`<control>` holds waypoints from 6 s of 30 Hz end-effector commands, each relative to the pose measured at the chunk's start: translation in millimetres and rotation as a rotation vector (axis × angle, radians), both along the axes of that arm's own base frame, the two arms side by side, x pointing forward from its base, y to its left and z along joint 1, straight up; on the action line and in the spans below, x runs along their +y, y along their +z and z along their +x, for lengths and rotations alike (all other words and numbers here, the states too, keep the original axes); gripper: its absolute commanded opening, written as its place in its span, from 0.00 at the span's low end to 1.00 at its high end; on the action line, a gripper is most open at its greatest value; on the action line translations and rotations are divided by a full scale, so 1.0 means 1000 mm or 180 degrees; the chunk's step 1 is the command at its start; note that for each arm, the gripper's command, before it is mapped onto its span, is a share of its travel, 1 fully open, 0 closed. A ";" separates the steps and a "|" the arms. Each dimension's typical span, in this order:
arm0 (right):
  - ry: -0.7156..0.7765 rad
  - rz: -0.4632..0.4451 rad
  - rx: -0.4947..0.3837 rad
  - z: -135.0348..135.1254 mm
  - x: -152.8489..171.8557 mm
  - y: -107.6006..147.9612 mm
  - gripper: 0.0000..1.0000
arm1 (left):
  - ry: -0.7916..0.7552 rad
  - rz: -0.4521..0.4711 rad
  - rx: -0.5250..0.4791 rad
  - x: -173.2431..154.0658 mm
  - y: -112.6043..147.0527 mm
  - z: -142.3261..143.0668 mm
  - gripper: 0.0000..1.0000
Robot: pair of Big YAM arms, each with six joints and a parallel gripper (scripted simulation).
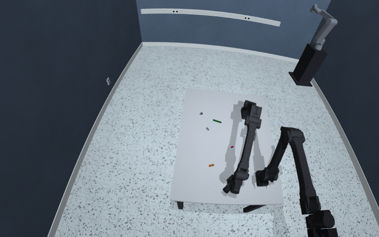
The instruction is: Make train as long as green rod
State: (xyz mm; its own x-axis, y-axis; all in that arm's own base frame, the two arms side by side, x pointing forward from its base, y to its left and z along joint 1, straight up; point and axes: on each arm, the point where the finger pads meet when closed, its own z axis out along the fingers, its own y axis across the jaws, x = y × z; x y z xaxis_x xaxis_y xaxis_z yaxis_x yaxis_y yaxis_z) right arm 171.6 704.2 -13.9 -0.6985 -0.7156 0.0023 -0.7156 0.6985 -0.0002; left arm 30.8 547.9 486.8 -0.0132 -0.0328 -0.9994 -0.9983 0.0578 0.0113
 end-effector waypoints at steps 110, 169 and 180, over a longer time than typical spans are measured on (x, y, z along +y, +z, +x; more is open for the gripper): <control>0.0066 0.0257 -0.0069 -0.006 0.016 0.135 1.00 | 0.0034 0.0105 -0.0041 -0.004 0.014 -0.005 1.00; -0.4125 0.0134 -0.0045 0.226 -0.385 0.099 1.00 | 0.0034 0.0105 -0.0041 -0.004 0.014 -0.005 1.00; -0.5061 0.0126 -0.0044 0.209 -0.482 0.081 1.00 | 0.0034 0.0105 -0.0041 -0.004 0.014 -0.005 1.00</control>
